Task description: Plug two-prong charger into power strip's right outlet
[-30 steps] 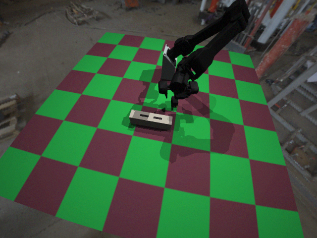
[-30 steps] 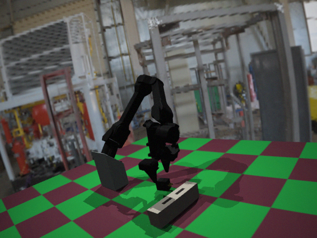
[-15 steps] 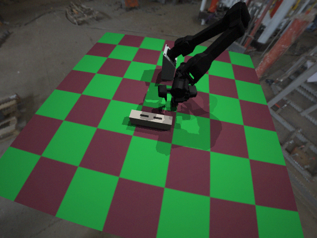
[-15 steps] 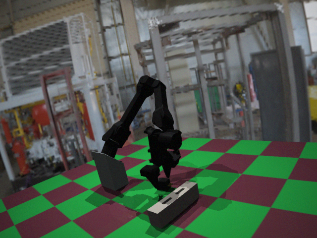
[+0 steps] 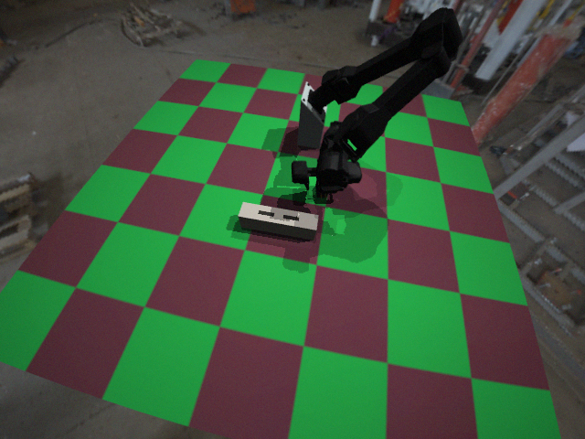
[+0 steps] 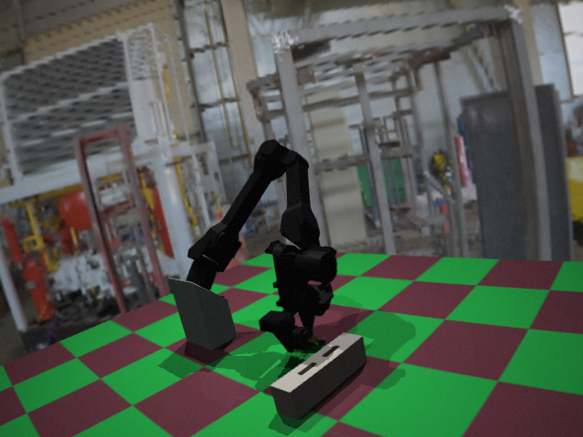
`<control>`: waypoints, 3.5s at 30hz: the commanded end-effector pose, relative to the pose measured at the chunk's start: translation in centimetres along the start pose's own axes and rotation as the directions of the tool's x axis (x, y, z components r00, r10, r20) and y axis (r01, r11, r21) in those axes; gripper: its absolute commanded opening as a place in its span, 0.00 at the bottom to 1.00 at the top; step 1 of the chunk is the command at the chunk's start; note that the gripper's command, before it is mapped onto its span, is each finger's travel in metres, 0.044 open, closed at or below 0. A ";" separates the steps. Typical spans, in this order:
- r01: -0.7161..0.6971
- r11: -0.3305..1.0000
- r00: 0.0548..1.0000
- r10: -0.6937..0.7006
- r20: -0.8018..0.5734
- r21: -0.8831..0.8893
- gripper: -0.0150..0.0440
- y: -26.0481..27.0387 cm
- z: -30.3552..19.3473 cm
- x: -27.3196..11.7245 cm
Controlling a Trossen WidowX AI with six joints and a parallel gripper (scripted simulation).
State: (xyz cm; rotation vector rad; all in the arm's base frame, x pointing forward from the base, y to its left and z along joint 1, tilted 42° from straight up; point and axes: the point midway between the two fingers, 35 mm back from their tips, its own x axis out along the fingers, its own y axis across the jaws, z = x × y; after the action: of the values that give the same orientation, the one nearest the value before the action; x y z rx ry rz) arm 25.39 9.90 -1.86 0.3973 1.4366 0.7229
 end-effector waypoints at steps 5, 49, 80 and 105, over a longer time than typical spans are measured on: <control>0.000 1.000 1.000 0.000 -0.001 -0.002 0.60 0.0 0.0 0.0; 0.000 0.999 1.000 0.000 -0.001 0.051 0.25 -2.8 -0.1 -4.9; -0.003 0.990 1.000 0.003 0.000 0.141 0.25 -8.5 0.2 -3.1; -0.008 0.978 1.000 0.008 0.001 0.207 0.25 -12.6 -0.4 -1.3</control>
State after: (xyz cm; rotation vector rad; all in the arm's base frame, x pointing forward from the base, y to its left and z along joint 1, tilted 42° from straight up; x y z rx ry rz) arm 27.42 -0.04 -8.89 0.5726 1.5216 0.5823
